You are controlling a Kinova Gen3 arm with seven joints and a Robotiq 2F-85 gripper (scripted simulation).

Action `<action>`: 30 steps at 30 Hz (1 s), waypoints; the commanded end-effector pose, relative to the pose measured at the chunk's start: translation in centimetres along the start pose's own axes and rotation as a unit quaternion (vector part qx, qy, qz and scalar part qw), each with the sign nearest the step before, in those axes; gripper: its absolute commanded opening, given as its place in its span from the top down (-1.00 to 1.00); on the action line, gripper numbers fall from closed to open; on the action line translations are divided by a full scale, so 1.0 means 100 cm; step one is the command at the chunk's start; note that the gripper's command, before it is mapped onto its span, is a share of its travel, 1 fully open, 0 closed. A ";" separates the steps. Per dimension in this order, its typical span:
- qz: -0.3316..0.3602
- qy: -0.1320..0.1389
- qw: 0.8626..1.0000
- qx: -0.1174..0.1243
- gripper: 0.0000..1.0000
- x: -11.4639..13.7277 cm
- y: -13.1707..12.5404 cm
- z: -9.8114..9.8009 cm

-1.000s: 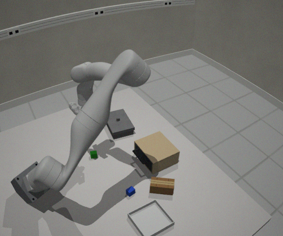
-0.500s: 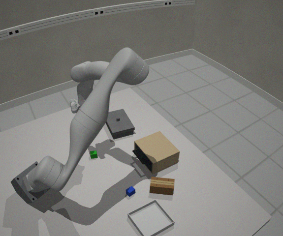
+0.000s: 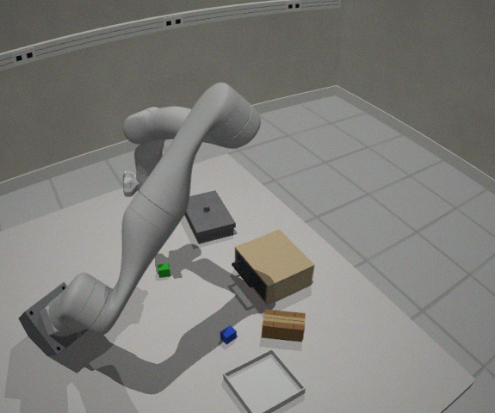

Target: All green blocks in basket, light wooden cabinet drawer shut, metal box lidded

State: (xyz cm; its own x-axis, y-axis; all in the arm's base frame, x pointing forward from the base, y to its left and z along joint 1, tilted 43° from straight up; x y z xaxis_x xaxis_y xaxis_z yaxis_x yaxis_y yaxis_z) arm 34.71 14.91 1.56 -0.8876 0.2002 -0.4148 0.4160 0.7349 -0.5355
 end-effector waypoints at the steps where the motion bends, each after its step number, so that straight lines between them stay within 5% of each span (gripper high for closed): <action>1: 0.006 0.002 1.000 -0.001 0.80 0.001 -0.001 -0.001; 6: 0.006 0.002 1.000 -0.001 0.80 0.001 -0.001 -0.001; 7: 0.006 0.002 1.000 -0.001 -0.30 0.001 -0.001 -0.001; 30: 0.006 0.002 1.000 -0.001 -0.30 0.001 -0.001 -0.001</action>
State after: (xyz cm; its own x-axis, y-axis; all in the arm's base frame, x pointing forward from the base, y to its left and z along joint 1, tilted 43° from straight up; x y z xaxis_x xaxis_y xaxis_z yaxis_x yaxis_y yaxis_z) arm 34.70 14.91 1.56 -0.8856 0.2036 -0.4173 0.4202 0.7339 -0.5337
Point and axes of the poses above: the point where the finger pads meet when closed, its own z axis out along the fingers, its own y axis across the jaws, x = y × z, the point moved 1 cm from there along -z, back along the fingers, and after that the axes turned 2 degrees about -z, right-handed, at the moved point
